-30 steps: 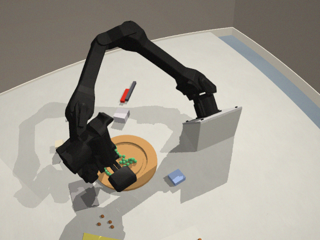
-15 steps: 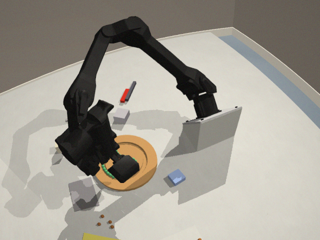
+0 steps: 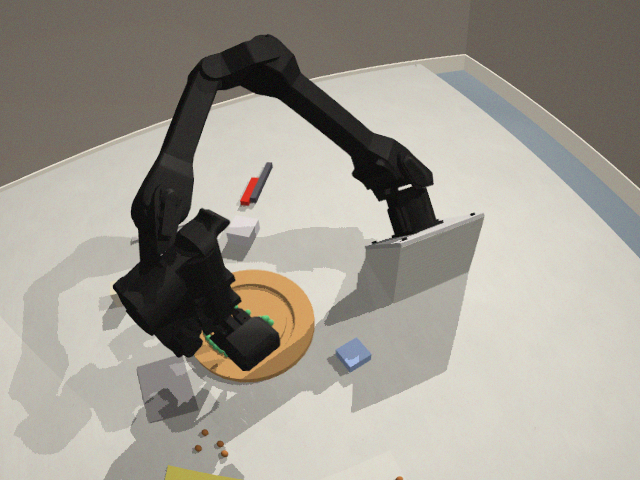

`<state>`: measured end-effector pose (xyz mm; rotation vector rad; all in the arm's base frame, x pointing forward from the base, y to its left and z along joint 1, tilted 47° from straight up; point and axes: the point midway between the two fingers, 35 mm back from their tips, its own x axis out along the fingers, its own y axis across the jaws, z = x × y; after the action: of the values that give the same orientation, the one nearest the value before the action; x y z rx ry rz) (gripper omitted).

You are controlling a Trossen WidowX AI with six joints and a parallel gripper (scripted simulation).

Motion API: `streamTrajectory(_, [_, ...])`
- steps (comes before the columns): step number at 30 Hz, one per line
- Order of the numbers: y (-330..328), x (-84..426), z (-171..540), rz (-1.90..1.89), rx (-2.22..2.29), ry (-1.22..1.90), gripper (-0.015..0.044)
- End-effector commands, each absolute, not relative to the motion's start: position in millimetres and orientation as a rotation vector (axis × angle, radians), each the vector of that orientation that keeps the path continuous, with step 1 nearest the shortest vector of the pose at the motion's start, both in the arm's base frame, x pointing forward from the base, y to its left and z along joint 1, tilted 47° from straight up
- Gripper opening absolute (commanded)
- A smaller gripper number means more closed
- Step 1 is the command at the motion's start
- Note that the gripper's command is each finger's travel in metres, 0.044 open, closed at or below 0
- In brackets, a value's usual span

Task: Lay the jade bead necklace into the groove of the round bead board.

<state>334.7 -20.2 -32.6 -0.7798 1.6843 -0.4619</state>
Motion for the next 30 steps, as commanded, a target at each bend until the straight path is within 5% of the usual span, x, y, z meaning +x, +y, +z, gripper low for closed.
streamTrajectory(1, [-26.6,332.8,-37.7,-0.463,-0.789,1.69,0.012])
streamTrajectory(14, [-38.1,329.6,-47.7,-0.463,-0.791,1.695,0.012])
streamTrajectory(19, [-36.2,330.3,-46.0,-0.463,-0.781,1.693,0.0])
streamTrajectory(30, [-36.2,330.3,-46.0,-0.463,-0.781,1.693,0.0])
